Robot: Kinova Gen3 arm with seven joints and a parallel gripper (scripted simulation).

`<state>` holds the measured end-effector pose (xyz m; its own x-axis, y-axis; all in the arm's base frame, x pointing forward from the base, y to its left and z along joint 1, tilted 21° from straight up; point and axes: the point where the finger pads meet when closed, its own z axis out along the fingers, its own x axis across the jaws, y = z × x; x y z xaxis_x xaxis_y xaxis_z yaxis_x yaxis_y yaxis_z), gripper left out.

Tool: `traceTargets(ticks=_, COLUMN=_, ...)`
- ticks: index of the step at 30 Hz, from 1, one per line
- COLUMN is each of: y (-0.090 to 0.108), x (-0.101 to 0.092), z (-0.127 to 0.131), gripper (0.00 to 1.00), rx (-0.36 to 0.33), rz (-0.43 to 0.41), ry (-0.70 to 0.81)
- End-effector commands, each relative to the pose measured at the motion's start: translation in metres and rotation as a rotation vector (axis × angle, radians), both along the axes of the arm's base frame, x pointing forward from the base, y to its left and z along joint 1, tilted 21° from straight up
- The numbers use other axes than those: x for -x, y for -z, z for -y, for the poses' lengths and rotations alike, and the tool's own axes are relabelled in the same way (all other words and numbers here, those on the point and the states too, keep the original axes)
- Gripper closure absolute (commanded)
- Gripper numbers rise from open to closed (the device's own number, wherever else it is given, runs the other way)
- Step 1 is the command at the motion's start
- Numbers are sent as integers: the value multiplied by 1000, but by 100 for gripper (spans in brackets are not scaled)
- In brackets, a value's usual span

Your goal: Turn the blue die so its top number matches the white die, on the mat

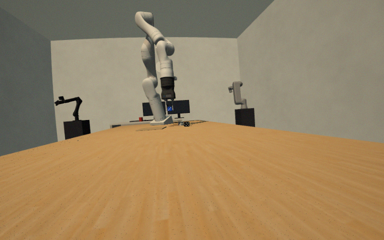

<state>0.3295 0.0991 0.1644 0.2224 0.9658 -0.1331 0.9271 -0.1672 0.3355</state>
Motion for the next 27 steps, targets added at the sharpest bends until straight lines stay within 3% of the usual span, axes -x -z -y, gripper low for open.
traceTargets(ticks=1, y=-6, x=-1, z=-2, gripper=51, rx=-6, rz=9, ry=-4)
traceTargets(ticks=27, y=-7, x=-1, z=4, gripper=51, rx=17, rz=-8, ry=-74)
